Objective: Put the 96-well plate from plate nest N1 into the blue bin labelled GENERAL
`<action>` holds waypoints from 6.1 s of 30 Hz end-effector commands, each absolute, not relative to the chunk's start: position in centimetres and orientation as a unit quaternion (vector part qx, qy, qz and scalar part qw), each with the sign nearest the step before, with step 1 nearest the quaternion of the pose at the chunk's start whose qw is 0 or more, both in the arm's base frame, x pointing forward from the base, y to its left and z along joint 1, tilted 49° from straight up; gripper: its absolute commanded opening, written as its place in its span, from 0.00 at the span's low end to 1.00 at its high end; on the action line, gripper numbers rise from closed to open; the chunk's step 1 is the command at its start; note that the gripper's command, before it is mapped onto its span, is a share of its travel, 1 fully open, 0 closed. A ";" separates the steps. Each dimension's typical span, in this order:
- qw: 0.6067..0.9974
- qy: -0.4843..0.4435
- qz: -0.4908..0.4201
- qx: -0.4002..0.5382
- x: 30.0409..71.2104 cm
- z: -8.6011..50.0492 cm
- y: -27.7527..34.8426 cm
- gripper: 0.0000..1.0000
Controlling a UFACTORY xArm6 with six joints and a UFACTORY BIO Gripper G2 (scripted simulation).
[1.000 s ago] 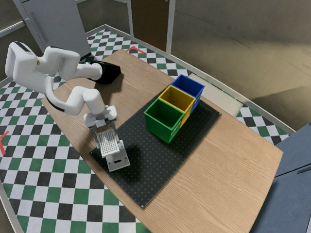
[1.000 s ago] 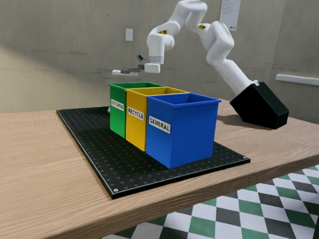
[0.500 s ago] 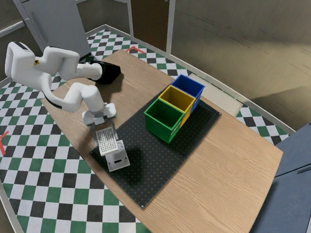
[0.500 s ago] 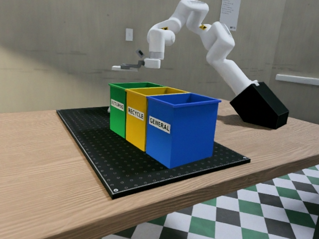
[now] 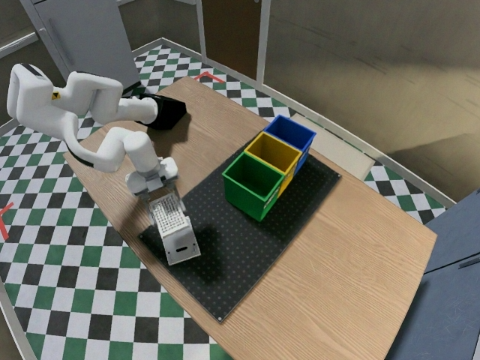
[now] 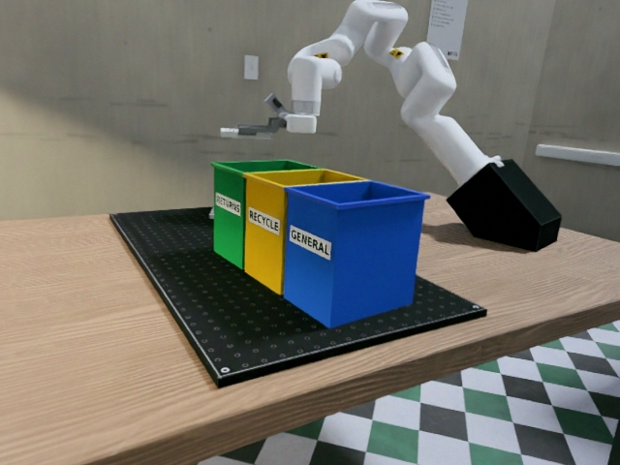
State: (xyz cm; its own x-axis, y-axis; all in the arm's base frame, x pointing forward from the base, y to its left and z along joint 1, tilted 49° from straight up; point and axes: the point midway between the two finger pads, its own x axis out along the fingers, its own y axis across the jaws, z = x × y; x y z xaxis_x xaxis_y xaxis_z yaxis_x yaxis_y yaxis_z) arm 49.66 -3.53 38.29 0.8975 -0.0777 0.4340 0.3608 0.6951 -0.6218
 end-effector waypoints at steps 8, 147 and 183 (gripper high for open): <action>0.909 -0.127 0.030 -0.396 50.2 36.1 -1.2 0.00; 0.907 -0.109 0.072 -0.400 56.4 6.9 26.9 0.00; 0.907 -0.109 0.072 -0.400 58.0 -0.7 34.3 0.00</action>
